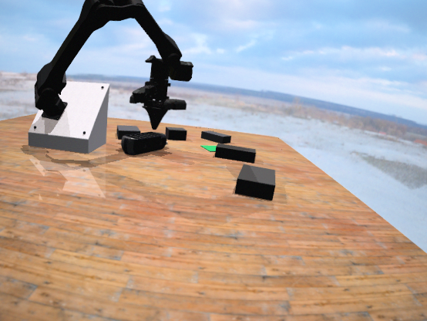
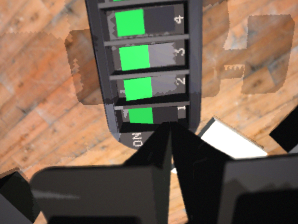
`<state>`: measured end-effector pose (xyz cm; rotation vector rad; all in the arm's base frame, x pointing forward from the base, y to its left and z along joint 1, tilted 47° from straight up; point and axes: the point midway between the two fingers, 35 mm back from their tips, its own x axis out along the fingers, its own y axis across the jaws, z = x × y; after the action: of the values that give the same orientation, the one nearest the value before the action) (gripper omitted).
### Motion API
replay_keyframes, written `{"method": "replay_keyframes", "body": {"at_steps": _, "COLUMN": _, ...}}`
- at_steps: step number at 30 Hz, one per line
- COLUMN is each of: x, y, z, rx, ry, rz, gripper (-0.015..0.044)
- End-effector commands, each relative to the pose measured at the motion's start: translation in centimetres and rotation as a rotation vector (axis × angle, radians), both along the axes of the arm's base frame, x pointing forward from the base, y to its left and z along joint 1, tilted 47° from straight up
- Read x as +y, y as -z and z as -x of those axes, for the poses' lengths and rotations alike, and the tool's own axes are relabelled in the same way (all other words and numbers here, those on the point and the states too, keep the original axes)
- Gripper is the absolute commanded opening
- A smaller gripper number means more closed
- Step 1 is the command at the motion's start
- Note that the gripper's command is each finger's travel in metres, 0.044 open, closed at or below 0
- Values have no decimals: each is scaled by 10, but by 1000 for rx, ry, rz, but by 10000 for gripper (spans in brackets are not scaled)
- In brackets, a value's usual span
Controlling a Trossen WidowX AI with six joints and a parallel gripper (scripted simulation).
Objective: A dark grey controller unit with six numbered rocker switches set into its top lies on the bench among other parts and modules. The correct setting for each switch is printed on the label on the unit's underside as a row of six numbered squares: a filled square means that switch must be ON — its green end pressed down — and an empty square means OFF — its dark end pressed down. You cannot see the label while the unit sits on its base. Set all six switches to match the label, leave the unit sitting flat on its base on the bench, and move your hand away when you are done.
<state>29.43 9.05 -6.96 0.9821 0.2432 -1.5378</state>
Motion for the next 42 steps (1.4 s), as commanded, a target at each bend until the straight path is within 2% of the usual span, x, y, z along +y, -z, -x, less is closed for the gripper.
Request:
{"method": "replay_keyframes", "body": {"at_steps": 1, "x": -7, "y": 6, "z": 0, "rx": 4, "ry": 0, "rz": 6, "gripper": 0}}
{"method": "replay_keyframes", "body": {"at_steps": 25, "x": -15, "y": 13, "z": -1, "rx": 3, "ry": 0, "rz": 7, "gripper": 0}}
{"method": "replay_keyframes", "body": {"at_steps": 31, "x": 17, "y": -17, "z": 3, "rx": 3, "ry": 0, "rz": 4, "gripper": 0}}
{"method": "replay_keyframes", "body": {"at_steps": 36, "x": 17, "y": -18, "z": 3, "rx": 3, "ry": 0, "rz": 4, "gripper": 0}}
{"method": "replay_keyframes", "body": {"at_steps": 42, "x": -8, "y": -48, "z": 13, "rx": 11, "ry": -6, "rz": 7, "gripper": 0}}
